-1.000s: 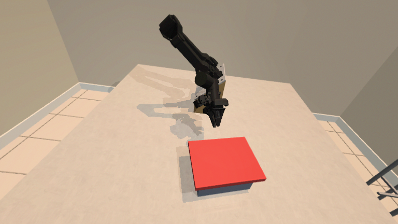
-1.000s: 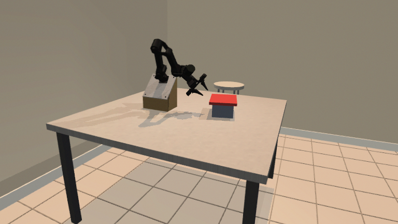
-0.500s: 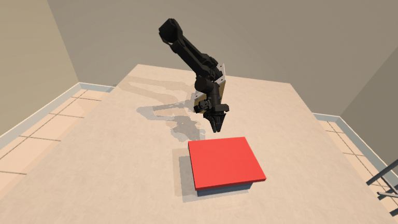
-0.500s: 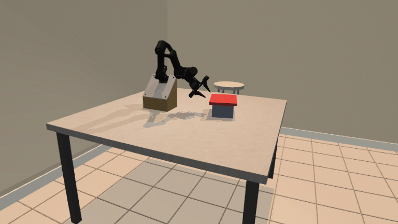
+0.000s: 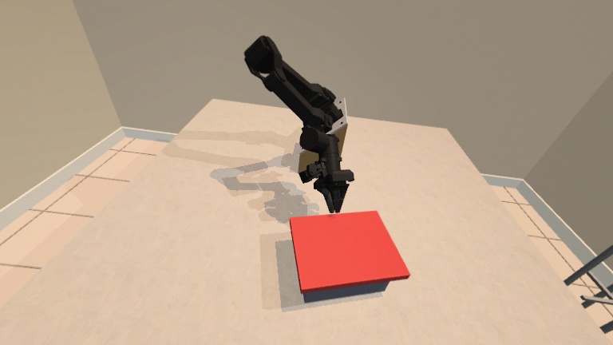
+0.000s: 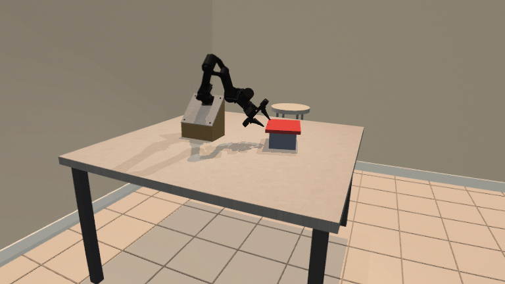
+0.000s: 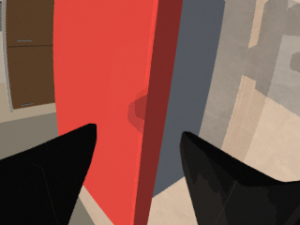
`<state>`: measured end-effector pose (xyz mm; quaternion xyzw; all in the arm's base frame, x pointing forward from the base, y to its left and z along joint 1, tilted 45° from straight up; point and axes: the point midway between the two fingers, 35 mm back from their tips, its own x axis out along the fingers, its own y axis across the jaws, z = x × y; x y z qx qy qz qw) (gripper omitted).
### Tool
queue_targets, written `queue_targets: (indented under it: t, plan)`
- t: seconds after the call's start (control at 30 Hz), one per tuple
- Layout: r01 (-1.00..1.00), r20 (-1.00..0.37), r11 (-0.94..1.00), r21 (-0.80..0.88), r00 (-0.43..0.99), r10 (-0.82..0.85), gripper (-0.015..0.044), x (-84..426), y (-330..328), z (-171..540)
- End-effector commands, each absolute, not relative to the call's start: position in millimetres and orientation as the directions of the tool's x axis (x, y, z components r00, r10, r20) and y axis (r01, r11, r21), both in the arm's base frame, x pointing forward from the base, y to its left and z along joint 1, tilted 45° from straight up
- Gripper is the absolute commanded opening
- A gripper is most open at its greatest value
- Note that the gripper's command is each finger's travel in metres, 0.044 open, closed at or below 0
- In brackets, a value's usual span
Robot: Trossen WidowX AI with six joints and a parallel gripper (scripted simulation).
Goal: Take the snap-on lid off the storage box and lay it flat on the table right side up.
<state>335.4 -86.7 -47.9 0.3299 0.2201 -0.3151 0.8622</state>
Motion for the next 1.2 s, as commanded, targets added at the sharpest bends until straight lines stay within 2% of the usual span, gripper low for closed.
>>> queue_targets:
  t: [0.0,0.33,0.4,0.77,0.9,1.17]
  plan:
    - [0.684,-0.584,0.589,0.431,0.709,-0.395,0.0235,341.6,-89.2,-51.6]
    - [0.683,-0.583,0.590,0.431,0.710,-0.396,0.0235,349.7,-95.2,-60.9]
    - [0.683,-0.583,0.590,0.431,0.710,-0.396,0.0183,349.7,-95.2,-60.9]
    - [0.683,-0.583,0.590,0.431,0.710,-0.396,0.0109,349.7,-95.2,-60.9]
    - [0.683,-0.583,0.590,0.431,0.710,-0.396,0.0004,349.7,-95.2,-60.9]
    - [0.684,-0.585,0.586,0.433,0.709,-0.395,0.0000,349.2,-94.0,-60.2]
